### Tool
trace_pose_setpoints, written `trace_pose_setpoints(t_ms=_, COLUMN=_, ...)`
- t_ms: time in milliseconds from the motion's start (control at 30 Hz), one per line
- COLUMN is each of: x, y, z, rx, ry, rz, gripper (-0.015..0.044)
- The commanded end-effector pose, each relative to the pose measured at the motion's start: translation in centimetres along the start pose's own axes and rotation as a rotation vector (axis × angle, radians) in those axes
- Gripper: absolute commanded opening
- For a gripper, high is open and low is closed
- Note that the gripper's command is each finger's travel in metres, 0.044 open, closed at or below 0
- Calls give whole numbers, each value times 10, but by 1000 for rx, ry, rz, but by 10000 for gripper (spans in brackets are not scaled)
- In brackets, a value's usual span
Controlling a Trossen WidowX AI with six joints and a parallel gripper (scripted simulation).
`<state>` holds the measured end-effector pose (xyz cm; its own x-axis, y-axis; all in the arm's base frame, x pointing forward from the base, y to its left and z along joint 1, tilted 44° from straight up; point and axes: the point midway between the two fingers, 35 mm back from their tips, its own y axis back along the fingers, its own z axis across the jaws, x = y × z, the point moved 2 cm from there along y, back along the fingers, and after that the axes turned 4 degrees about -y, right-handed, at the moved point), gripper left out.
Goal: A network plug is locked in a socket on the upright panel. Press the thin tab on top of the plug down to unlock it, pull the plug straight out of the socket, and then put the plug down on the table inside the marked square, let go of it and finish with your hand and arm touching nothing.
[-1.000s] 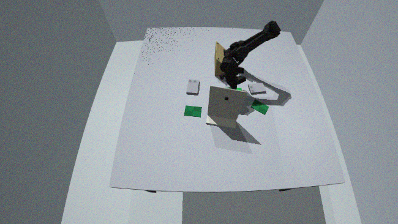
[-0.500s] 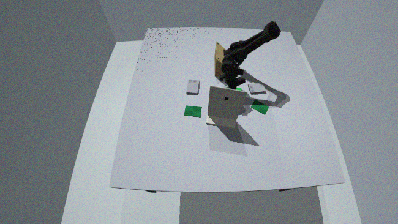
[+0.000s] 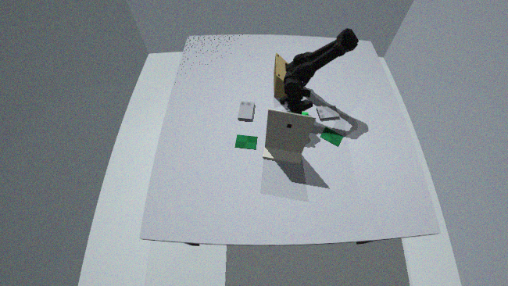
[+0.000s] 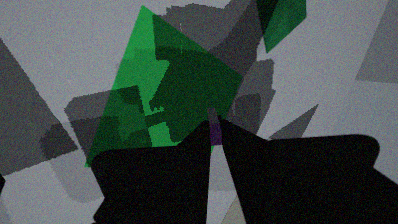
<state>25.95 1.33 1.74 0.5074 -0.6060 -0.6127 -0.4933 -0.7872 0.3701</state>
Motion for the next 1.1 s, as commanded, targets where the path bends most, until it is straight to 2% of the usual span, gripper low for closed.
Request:
trace_pose_setpoints(t_ms=0, x=0, y=-3, z=5, rx=-6, ry=-16, rz=2, gripper=0)
trace_pose_setpoints(t_ms=1067, x=-5, y=-16, z=12, rx=0, ry=-17, rz=-1, gripper=0)
